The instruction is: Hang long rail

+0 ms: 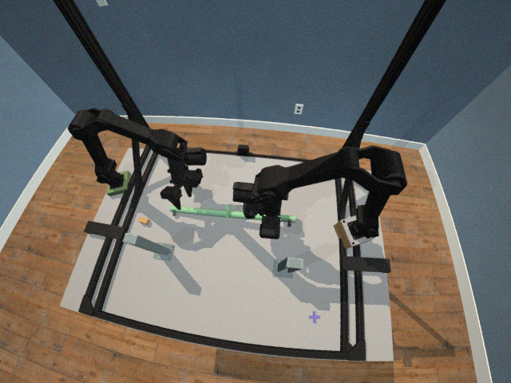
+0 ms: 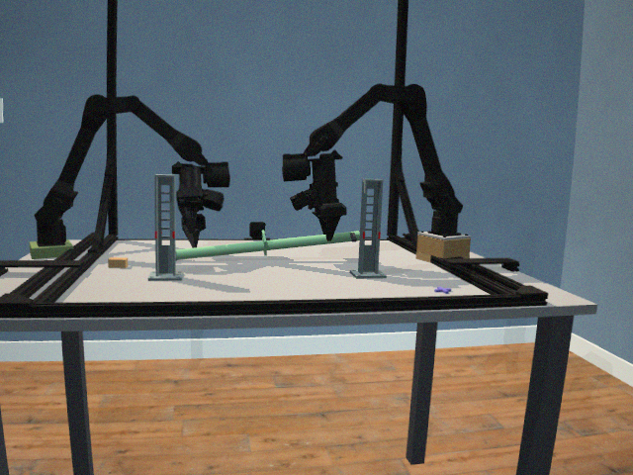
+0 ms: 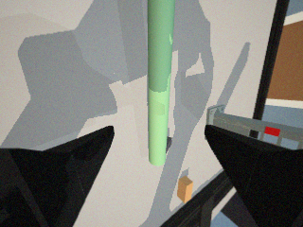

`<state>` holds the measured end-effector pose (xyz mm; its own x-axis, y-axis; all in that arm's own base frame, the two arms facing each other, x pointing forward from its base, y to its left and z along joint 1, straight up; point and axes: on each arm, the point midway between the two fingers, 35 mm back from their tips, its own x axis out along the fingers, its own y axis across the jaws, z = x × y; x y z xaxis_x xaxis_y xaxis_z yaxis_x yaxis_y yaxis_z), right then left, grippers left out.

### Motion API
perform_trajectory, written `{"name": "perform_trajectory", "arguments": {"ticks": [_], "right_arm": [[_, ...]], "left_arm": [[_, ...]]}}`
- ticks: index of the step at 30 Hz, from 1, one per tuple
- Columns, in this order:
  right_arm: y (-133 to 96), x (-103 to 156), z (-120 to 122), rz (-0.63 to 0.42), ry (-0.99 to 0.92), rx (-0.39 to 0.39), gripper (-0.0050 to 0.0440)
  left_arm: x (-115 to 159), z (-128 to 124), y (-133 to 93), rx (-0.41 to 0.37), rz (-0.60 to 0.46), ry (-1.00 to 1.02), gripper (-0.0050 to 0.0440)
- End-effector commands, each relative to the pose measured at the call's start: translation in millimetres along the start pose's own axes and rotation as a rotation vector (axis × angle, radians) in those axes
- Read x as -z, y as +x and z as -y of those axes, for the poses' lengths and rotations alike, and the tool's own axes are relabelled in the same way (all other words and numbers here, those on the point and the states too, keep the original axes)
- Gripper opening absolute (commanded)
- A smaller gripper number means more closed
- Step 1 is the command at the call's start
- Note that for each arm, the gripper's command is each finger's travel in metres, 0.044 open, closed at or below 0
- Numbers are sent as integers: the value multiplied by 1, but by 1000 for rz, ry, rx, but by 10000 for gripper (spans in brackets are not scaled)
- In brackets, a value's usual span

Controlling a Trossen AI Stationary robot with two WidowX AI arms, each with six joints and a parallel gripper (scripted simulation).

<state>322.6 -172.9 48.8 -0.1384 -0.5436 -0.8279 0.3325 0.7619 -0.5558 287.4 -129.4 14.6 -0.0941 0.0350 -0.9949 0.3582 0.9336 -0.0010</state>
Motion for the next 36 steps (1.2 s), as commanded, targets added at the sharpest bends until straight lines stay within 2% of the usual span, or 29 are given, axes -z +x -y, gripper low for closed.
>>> {"name": "perform_trajectory", "arguments": {"ticks": [1, 13, 16, 25, 27, 29, 36], "right_arm": [[-13, -3, 4, 17, 15, -1, 440], [-13, -7, 3, 17, 15, -1, 440], [-11, -7, 3, 11, 15, -20, 368], [6, -6, 13, -28, 11, -236, 160], [9, -7, 15, -29, 11, -289, 160], [9, -7, 15, -29, 11, -289, 160], [17, -9, 26, -6, 14, -469, 160]], "left_arm": [[-1, 0, 0, -1, 5, -2, 0], [-1, 0, 0, -1, 5, -2, 0], [-1, 0, 0, -1, 4, -3, 0], [0, -1, 1, -2, 0, -12, 0], [0, -2, 1, -3, -1, -13, 0], [0, -2, 1, -3, -1, -13, 0], [1, -2, 1, -3, -3, -16, 0]]}}
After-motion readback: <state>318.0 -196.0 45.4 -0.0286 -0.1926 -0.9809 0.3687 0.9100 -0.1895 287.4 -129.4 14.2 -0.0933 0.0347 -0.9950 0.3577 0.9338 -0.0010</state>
